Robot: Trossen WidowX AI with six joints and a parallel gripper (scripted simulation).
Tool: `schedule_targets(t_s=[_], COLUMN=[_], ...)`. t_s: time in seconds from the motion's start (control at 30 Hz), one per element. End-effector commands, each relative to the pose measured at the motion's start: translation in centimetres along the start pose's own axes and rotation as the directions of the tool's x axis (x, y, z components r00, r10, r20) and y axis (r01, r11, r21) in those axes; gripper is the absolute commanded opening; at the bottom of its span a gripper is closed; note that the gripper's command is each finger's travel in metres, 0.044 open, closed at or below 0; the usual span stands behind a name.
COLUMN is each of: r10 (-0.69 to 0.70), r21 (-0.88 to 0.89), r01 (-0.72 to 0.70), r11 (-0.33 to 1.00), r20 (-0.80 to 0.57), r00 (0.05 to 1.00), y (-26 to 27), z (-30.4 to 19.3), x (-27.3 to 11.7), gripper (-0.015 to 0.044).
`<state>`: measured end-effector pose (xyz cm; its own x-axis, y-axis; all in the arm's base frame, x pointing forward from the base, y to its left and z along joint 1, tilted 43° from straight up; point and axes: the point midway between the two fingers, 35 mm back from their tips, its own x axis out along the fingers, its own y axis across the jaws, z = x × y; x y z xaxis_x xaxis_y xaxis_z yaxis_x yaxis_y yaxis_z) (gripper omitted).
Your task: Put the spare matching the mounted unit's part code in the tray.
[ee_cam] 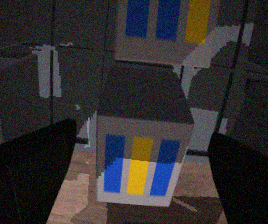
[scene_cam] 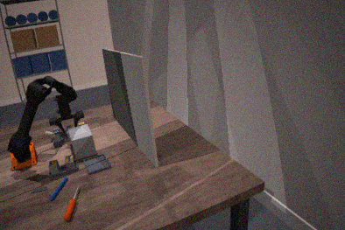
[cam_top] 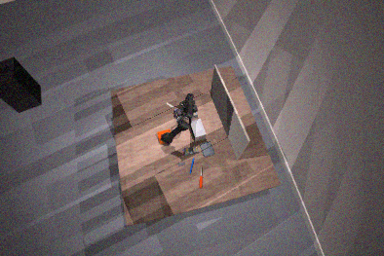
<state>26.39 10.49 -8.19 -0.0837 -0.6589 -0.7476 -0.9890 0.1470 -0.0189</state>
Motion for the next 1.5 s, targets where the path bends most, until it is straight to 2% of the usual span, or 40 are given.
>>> schedule_targets(t_s=[0.0, 0.57, 0.73, 1.0, 1.13, 1.47], r10=[-0.002, -0.002, 0.002, 0.002, 0.002, 0.002], r21=[-0.004, -0.004, 0.0, 0.0, 0.0, 0.0], r01=[0.002, 0.002, -0.002, -0.002, -0.002, -0.002], r11=[1.0, 1.0, 1.0, 1.0, 1.0, 1.0], r20=[-0.004, -0.005, -0.003, -0.003, -0.003, -0.003], r00=[1.0, 1.0, 1.0, 1.0, 1.0, 1.0], y=[0.1, 0.3, 0.3, 0.3, 0.3, 0.3], z=[-0.1, -0.3, -0.2, -0.2, -0.2, -0.2], x=[0.9, 2.4, 2.3, 2.3, 2.3, 1.9], gripper=[0.03, 0.03, 0.0169, 0.0115, 0.001, 0.0])
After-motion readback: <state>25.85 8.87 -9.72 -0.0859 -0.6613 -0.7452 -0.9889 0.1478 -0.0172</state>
